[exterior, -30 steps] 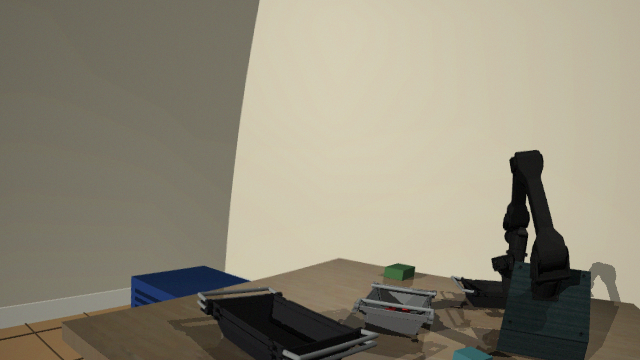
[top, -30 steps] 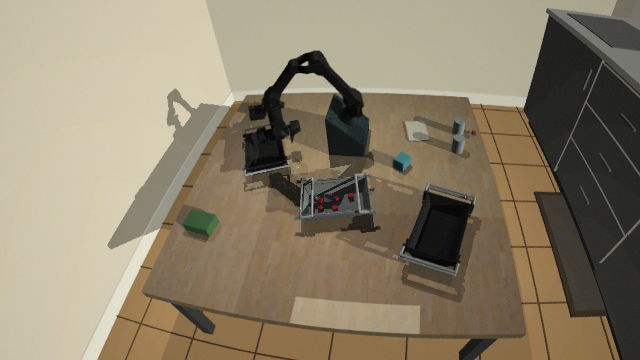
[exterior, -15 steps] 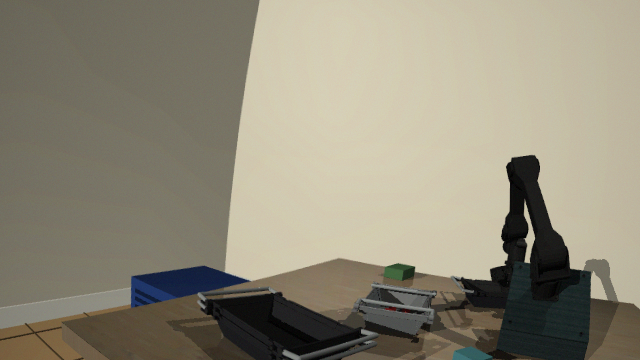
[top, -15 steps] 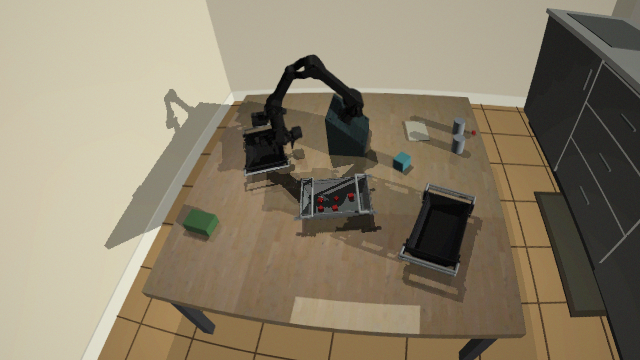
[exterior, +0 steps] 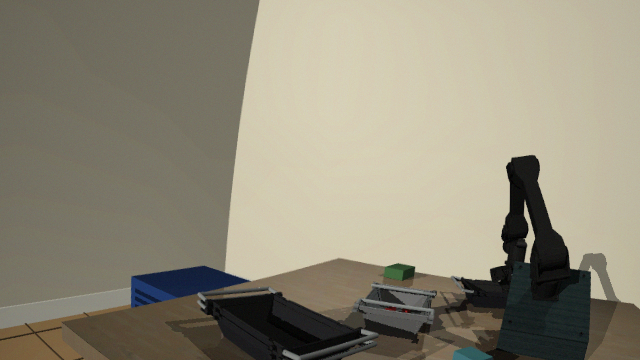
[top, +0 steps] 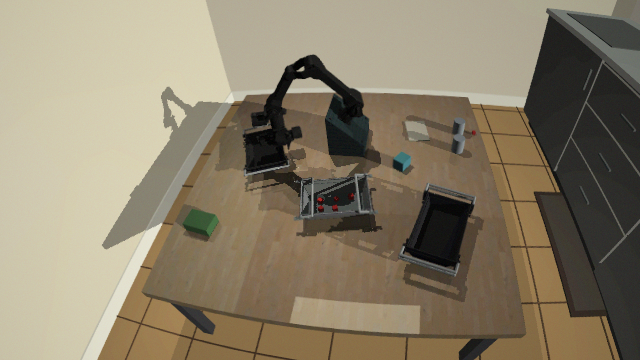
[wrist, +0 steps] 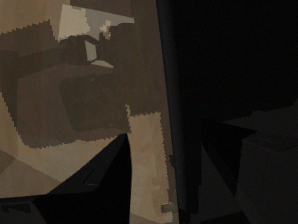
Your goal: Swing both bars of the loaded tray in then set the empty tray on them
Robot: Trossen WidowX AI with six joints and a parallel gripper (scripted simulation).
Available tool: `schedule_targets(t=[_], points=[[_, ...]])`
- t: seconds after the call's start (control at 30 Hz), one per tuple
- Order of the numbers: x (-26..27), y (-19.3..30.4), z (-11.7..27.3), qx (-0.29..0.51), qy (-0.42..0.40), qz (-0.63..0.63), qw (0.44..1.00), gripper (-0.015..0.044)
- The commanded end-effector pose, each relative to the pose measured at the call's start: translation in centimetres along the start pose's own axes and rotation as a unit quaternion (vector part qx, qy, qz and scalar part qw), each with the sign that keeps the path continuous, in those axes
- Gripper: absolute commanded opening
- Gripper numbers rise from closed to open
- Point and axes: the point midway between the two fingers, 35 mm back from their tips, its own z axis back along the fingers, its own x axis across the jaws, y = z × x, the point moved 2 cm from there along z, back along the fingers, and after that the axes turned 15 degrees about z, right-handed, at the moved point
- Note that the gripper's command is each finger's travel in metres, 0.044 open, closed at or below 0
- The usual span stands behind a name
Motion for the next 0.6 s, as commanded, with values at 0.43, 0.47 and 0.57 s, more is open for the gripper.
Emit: schedule_targets(t=[0.43,0.47,0.57], points=[[0.09,-0.09,-0.04,-0.003,-0.002,-0.003,1.000,0.0096],[0.09,-0.09,-0.04,-0.003,-0.002,-0.003,1.000,0.0089],[0.09,-0.09,-0.04,-0.003,-0.002,-0.003,1.000,0.0069]])
